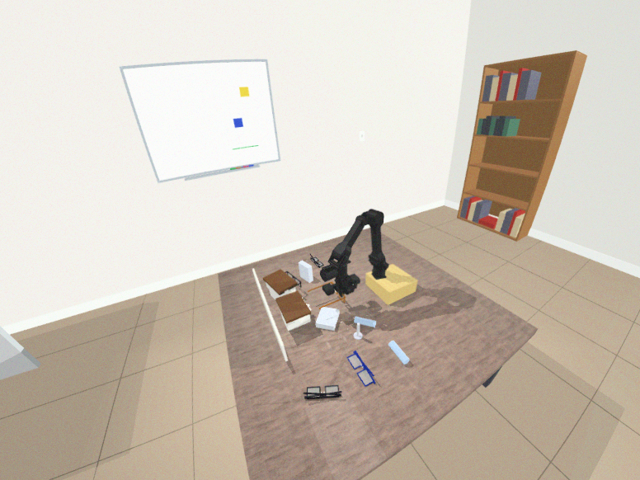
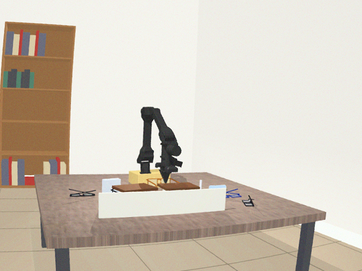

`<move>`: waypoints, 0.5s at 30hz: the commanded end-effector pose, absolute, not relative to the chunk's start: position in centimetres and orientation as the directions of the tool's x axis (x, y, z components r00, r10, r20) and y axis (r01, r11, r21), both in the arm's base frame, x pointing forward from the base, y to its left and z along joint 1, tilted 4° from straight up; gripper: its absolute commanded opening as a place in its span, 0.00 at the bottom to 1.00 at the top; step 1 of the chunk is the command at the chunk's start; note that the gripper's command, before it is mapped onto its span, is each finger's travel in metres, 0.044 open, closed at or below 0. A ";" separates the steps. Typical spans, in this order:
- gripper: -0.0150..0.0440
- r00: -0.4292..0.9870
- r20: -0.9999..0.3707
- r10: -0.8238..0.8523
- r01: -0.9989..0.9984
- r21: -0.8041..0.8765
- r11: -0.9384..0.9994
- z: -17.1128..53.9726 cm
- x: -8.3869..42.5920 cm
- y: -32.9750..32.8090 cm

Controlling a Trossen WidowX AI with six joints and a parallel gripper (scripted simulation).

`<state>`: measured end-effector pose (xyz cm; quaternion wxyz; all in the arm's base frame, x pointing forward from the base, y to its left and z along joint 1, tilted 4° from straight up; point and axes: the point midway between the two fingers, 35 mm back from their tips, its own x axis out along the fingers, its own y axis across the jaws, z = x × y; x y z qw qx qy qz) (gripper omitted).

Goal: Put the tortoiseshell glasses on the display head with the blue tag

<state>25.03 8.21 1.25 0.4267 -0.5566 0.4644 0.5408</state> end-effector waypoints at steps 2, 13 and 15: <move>0.25 -0.022 -0.998 -0.053 -0.978 0.033 -0.208 0.9 25.0 8.3; 0.25 -0.012 -0.999 -0.051 -0.978 0.022 -0.209 0.9 26.1 8.5; 0.25 -0.010 -0.999 -0.052 -0.978 0.021 -0.209 0.9 26.4 8.6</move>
